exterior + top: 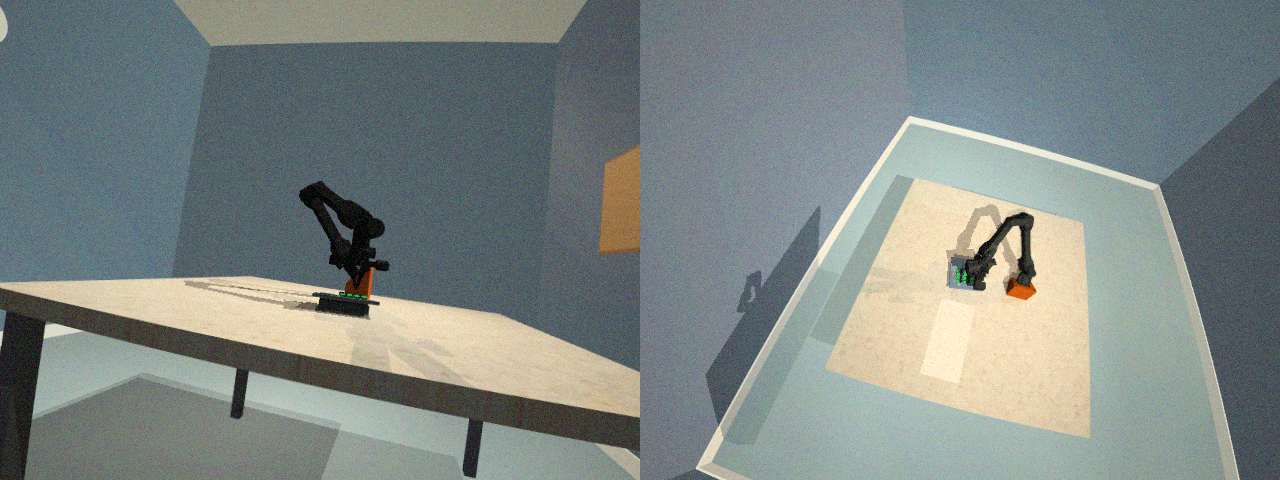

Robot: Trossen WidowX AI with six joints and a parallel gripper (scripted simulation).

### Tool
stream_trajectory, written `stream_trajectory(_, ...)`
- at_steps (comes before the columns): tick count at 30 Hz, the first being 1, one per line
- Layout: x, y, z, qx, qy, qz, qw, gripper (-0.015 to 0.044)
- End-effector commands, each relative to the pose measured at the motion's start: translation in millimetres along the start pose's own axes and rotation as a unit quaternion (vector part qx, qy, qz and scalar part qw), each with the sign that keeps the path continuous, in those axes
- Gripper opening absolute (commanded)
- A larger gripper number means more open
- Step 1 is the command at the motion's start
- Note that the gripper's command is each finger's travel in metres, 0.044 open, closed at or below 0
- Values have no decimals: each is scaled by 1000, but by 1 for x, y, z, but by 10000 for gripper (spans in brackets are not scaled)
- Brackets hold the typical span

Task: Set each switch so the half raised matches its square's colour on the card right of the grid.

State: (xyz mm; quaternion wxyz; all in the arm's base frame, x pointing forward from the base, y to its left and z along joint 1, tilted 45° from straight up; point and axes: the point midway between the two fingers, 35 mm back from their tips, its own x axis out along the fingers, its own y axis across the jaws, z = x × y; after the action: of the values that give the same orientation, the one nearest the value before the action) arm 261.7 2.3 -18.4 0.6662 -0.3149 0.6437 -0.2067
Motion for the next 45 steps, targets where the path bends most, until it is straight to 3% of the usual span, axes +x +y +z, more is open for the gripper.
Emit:
stream_trajectory(1, 8, -1, -3, -4, 4, -4, 1000, 0)
stream_trajectory(45, 11, -1, -4, -4, 4, -4, 1000, 0)
